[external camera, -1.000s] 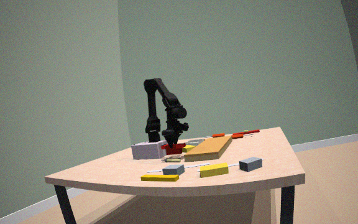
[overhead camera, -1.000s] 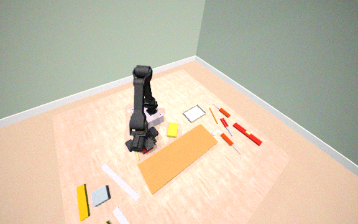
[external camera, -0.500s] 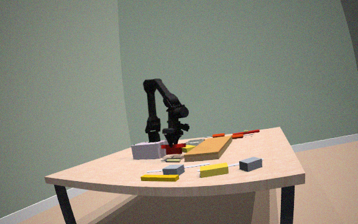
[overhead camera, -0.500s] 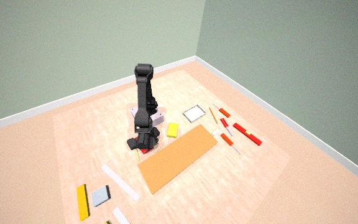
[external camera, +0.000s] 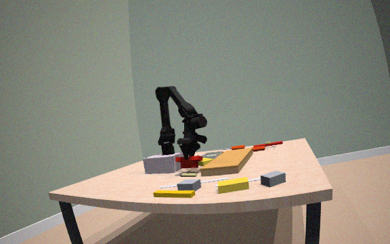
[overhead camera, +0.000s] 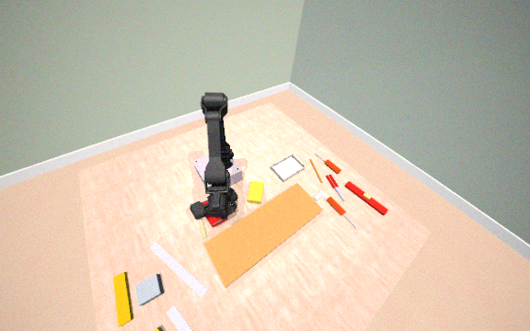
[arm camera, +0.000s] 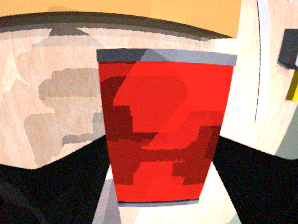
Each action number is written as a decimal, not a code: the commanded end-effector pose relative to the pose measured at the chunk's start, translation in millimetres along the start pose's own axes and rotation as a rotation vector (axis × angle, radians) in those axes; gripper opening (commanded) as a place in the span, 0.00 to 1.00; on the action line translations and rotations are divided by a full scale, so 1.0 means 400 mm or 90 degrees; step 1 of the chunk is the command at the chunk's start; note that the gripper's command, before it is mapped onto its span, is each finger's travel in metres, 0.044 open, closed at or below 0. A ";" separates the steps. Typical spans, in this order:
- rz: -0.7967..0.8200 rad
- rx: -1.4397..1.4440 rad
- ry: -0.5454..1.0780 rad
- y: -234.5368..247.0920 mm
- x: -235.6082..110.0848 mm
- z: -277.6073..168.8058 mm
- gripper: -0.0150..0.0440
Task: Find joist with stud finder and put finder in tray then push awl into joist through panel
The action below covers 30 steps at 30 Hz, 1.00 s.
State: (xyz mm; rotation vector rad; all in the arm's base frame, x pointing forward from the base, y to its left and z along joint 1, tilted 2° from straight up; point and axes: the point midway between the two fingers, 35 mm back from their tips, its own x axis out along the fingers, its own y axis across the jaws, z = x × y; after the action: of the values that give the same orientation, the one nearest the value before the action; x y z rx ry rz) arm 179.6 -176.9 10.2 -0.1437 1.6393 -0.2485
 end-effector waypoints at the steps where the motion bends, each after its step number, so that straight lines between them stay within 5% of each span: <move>1: -0.023 0.003 0.002 0.001 -0.001 0.000 0.25; 30: -0.165 0.015 0.000 0.018 0.002 0.001 0.25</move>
State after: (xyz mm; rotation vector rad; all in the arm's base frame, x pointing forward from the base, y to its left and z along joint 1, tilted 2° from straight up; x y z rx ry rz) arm 180.1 -169.9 6.5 -0.3173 1.6241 -0.4339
